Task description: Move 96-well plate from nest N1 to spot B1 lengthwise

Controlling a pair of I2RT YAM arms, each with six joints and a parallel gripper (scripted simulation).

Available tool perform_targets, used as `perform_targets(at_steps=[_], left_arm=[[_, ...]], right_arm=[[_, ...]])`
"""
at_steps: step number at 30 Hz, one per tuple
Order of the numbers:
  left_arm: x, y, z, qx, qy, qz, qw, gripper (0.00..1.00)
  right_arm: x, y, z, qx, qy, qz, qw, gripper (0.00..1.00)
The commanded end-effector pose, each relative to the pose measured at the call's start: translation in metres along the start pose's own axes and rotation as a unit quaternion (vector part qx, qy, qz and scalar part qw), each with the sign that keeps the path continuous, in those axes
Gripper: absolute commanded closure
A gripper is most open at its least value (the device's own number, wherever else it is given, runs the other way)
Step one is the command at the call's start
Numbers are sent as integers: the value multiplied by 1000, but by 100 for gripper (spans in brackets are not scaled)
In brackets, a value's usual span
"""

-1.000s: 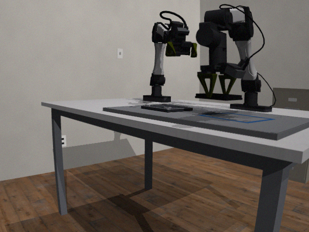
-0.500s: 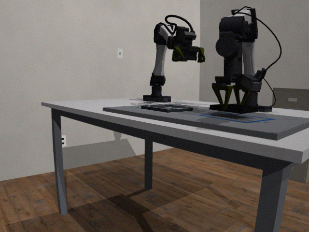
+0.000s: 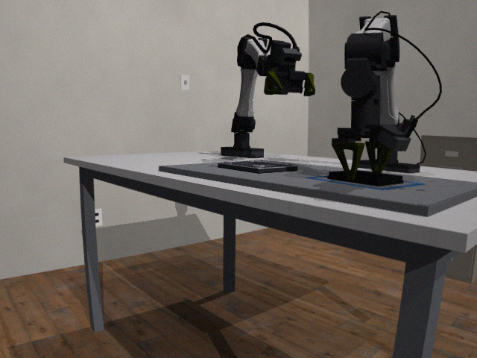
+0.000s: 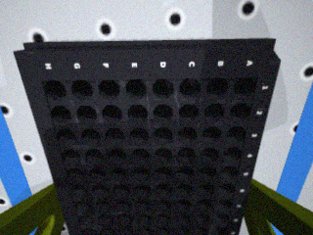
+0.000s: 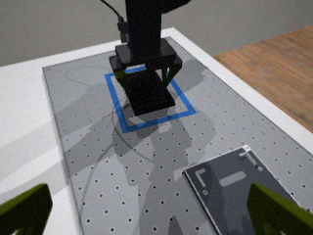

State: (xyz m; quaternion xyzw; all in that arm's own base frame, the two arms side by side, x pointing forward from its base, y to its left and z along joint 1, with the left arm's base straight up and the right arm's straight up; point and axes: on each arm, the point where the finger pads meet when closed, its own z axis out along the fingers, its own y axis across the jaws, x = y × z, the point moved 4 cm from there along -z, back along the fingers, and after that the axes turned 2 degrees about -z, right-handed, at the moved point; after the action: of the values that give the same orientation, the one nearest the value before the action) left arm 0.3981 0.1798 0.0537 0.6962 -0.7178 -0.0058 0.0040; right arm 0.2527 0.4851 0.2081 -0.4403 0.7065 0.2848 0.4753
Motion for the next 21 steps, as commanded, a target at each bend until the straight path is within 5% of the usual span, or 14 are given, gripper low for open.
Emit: perform_targets(at_steps=[1,3,13,21], left_arm=[[1,-1,-9,18,-7,7,1000,8],[0,-2,-19,27,-11,6,1000,0],[1,-1,-84,28,-12,3,1000,0],[0,-2,-104,35,-30,35,998,0]], right_arm=[[-28,1,-7,0,-35,-1,999,0],[-28,1,-7,0,-35,-1,999,0],[-28,1,-7,0,-35,-1,999,0],[-28,1,-7,0,-35,-1,999,0]])
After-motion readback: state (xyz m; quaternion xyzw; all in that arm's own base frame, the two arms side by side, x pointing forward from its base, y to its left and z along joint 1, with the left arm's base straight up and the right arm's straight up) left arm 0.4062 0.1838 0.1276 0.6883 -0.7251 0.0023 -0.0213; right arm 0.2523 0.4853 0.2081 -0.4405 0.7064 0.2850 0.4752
